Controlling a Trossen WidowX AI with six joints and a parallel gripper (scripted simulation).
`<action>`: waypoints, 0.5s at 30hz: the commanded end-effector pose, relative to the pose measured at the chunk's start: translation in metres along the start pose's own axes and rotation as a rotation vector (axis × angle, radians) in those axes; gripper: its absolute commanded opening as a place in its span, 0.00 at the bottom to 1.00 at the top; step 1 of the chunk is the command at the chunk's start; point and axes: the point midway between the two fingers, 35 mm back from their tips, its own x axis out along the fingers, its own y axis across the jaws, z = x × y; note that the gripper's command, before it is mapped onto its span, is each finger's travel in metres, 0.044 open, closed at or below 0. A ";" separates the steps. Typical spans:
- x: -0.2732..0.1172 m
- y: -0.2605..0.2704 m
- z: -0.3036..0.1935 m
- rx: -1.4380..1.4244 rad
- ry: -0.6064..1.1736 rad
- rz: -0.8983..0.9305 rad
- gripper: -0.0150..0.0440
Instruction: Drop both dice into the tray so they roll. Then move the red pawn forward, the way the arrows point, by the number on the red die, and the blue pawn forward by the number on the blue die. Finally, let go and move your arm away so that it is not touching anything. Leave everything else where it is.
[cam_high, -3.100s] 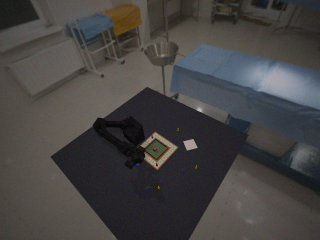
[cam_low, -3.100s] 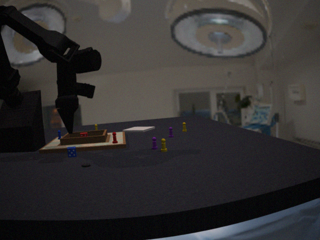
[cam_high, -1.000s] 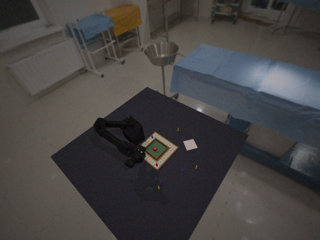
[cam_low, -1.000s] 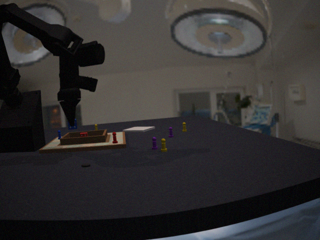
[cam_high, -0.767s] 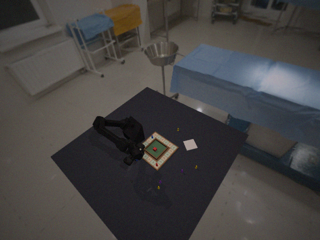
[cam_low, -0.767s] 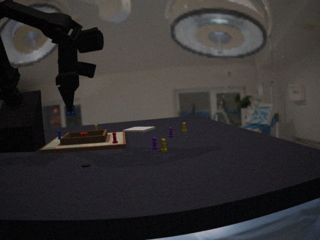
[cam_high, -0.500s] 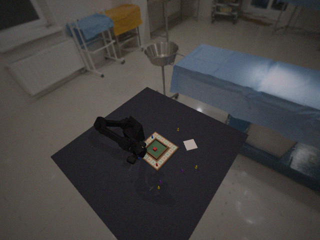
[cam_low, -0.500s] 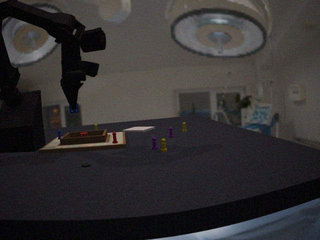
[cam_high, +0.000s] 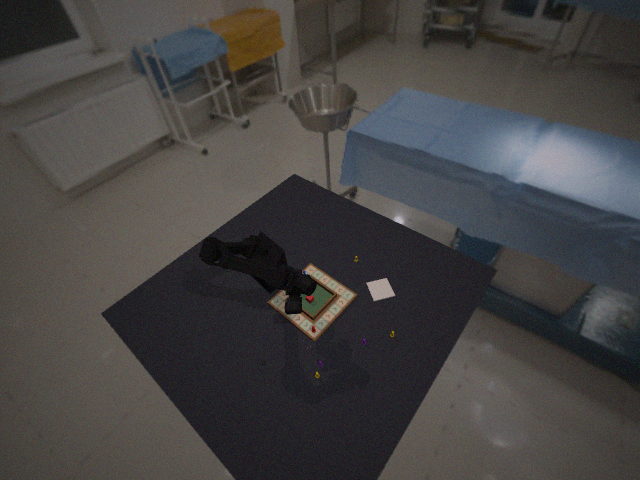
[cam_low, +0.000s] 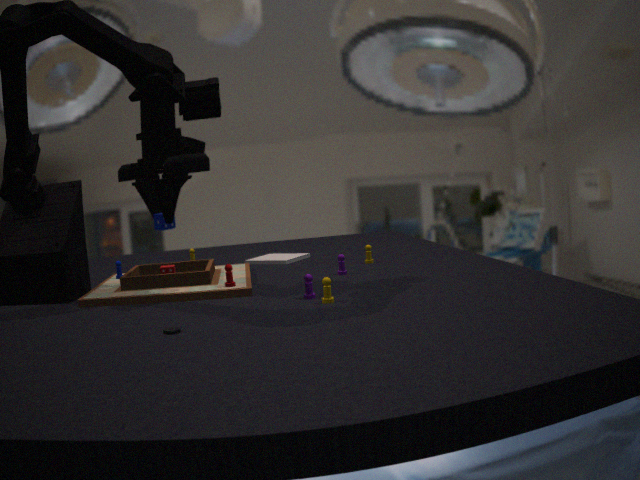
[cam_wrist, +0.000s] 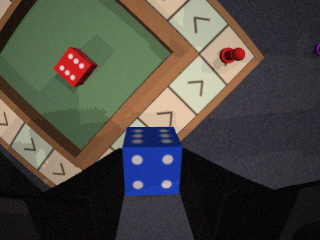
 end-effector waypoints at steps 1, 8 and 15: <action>0.004 0.019 0.013 -0.108 -0.003 0.011 0.25; 0.010 0.049 0.030 -0.280 -0.003 0.020 0.25; 0.018 0.083 0.045 -0.523 0.007 0.011 0.25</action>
